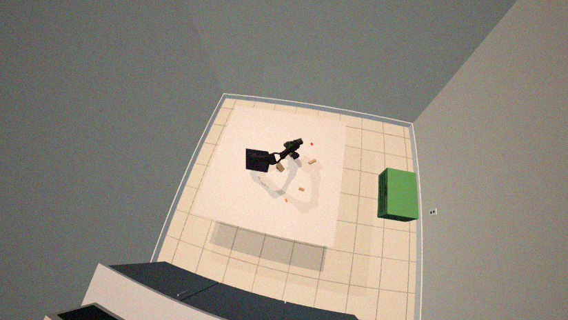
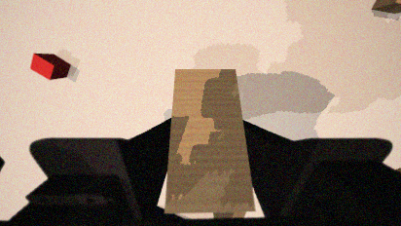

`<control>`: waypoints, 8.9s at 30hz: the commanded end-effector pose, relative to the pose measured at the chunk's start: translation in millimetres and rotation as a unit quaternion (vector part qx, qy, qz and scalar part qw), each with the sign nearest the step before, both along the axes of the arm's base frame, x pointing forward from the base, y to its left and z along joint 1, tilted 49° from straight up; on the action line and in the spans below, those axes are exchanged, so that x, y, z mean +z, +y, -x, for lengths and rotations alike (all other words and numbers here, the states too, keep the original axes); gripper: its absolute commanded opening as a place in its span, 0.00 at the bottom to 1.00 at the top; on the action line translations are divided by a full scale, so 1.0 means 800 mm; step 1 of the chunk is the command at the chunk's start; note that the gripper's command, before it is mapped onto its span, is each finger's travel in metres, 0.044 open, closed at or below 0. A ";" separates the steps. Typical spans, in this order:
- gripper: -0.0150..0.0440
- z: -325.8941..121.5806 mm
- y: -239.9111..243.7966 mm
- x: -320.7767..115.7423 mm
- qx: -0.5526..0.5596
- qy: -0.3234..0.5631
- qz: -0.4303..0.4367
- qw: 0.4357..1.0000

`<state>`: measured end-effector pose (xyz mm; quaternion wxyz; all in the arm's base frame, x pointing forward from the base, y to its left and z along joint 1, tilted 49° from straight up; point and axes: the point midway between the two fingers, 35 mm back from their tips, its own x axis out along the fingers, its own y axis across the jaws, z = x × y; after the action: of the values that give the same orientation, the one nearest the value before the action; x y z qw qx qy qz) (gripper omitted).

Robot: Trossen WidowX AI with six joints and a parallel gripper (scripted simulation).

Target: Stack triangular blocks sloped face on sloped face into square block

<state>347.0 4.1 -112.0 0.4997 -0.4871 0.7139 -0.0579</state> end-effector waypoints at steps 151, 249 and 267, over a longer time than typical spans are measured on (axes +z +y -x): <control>0.25 0.000 0.001 0.000 0.327 0.372 -0.012 0.869; 1.00 -0.017 -0.050 0.113 -0.794 -0.337 -0.140 0.486; 1.00 -0.017 -0.052 0.116 -0.816 -0.343 -0.130 0.446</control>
<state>361.2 -40.1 -19.5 0.4885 0.4451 0.5532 -0.5071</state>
